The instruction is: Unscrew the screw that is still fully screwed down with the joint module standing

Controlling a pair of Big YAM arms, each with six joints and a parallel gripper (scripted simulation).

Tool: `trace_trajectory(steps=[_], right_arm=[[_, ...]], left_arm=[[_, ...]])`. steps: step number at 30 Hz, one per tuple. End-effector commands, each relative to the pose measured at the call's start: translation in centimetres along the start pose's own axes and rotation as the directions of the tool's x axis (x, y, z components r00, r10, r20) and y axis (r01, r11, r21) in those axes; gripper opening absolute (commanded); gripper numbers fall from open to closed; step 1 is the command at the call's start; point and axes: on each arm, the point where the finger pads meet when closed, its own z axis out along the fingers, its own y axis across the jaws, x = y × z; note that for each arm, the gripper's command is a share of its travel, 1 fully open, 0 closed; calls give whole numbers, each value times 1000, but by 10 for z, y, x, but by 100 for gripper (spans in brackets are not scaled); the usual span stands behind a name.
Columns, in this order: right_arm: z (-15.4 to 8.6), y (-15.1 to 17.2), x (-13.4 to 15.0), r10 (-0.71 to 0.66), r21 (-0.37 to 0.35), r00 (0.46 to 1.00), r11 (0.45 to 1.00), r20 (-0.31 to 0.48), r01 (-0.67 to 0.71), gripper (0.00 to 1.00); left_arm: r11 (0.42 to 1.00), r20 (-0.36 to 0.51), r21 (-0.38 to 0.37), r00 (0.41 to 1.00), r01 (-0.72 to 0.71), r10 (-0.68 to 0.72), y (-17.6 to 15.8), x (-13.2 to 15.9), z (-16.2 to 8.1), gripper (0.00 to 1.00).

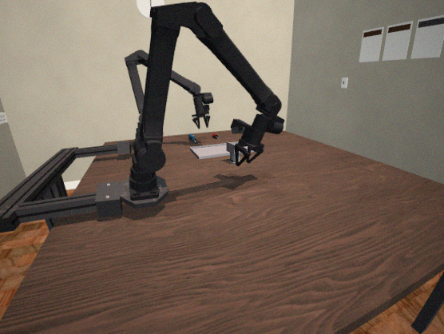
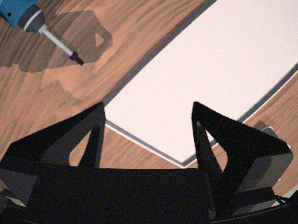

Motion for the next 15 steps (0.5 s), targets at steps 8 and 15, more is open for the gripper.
trace_trajectory(steps=[8,15], right_arm=[[-29,-16,2,-21,58,999,998,-24,22,86],[-29,-16,2,-21,58,999,998,-24,22,86]], left_arm=[[968,6,76,971,-238,239,-40,47,-25,65],[943,-15,79,946,-323,325,-48,71,-20,65]])
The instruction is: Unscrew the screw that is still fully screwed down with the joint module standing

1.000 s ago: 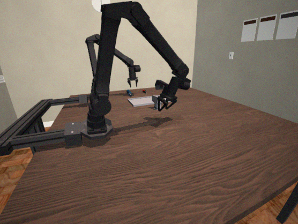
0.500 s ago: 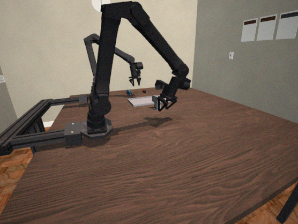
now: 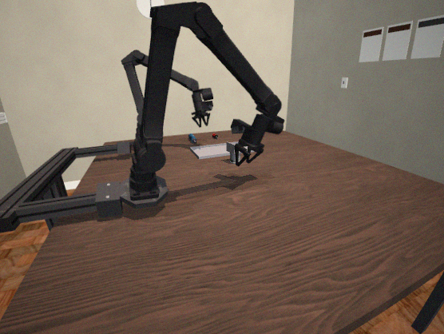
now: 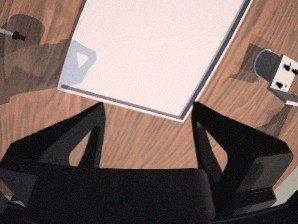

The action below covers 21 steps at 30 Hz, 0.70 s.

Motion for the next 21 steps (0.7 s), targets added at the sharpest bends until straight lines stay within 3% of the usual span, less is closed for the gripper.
trace_trajectory(steps=[1,10,14,19,21], right_arm=[[-29,-16,2,-21,58,999,998,-24,22,86],[-29,-16,2,-21,58,999,998,-24,22,86],[-29,-16,2,-21,58,999,998,-24,22,86],[-29,-16,2,-21,58,999,998,-24,22,86],[-29,-16,2,-21,58,999,998,-24,22,86]], left_arm=[[1000,7,-3,1000,1,-1,6,-11,-2,65],[967,10,72,970,-243,243,-42,42,-22,65],[933,-30,74,934,-352,355,-51,78,-12,65],[942,-10,78,944,-327,328,-52,64,-17,65],[911,-16,97,914,-402,405,-56,90,-22,65]])
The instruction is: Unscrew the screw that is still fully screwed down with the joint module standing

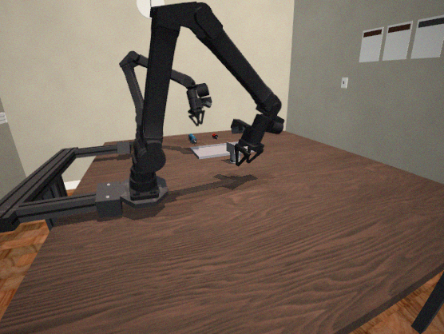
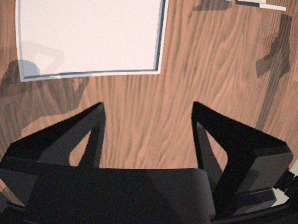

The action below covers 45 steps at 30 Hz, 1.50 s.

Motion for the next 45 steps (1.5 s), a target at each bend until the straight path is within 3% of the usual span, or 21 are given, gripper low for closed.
trace_trajectory(steps=[1,6,10,15,16,23,27,32,33,40,44,45], right_arm=[[-29,-16,2,-21,58,999,998,-24,22,86],[-29,-16,2,-21,58,999,998,-24,22,86],[-29,-16,2,-21,58,999,998,-24,22,86],[-29,-16,2,-21,58,999,998,-24,22,86],[-29,-16,2,-21,58,999,998,-24,22,86],[-29,-16,2,-21,58,999,998,-24,22,86],[-29,-16,2,-21,58,999,998,-24,22,86],[-29,-16,2,-21,58,999,998,-24,22,86],[-29,-16,2,-21,58,999,998,-24,22,86],[-29,-16,2,-21,58,999,998,-24,22,86],[-29,-16,2,-21,58,999,998,-24,22,86],[-29,-16,2,-21,58,999,998,-24,22,86]], left_arm=[[995,-4,22,995,-100,100,-15,17,-8,65],[969,14,69,972,-236,235,-47,36,-20,65],[936,-25,75,938,-344,347,-58,69,-9,65],[944,-6,77,947,-320,321,-58,55,-15,65],[925,-12,88,928,-369,371,-61,74,-16,65],[830,16,146,840,-538,542,-92,112,-31,65],[763,-12,156,771,-628,637,-95,146,-23,65],[776,23,166,789,-609,614,-106,133,-33,65],[743,1,167,754,-648,657,-96,152,-29,65],[594,45,217,615,-775,787,-115,194,-45,65],[500,27,228,519,-835,854,-110,227,-37,65],[501,28,226,519,-836,854,-113,225,-38,65]])
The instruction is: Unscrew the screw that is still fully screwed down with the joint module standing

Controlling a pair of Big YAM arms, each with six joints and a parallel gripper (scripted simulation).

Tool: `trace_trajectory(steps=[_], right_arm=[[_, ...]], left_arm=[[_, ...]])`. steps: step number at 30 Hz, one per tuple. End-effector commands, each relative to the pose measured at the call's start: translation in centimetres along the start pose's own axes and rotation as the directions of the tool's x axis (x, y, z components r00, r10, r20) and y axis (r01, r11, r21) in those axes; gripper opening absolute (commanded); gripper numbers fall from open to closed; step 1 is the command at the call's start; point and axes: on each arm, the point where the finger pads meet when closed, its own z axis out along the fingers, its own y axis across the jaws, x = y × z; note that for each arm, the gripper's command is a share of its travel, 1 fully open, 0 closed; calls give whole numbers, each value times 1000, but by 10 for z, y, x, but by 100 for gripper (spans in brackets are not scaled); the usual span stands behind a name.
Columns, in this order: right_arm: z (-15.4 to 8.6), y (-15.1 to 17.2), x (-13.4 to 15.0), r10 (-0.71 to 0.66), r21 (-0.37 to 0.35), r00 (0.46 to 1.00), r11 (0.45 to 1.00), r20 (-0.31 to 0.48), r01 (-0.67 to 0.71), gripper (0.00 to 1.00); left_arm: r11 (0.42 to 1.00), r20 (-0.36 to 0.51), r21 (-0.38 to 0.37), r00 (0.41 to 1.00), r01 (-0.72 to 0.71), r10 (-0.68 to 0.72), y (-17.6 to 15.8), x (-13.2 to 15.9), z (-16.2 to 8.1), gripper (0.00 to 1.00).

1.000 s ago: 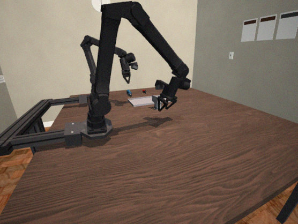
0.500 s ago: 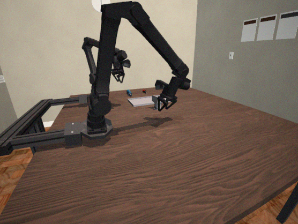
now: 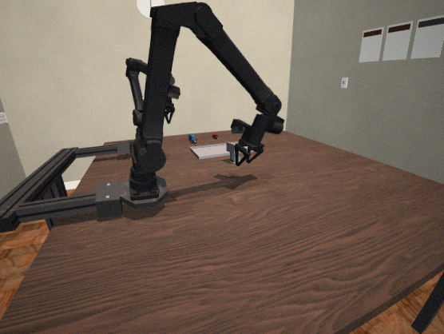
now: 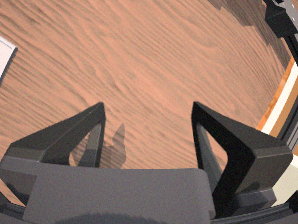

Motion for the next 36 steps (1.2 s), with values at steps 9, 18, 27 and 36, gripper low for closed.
trace_trajectory(steps=[9,18,27,36], right_arm=[[-29,-16,2,-21,58,999,998,-24,22,86],[-29,-16,2,-21,58,999,998,-24,22,86],[-29,-16,2,-21,58,999,998,-24,22,86],[-29,-16,2,-21,58,999,998,-24,22,86]], left_arm=[[999,31,12,999,-38,38,-9,-14,-9,65],[999,31,12,999,-38,38,-9,-14,-9,65],[999,31,12,999,-38,38,-9,-14,-9,65],[999,31,12,999,-38,38,-9,-14,-9,65]])
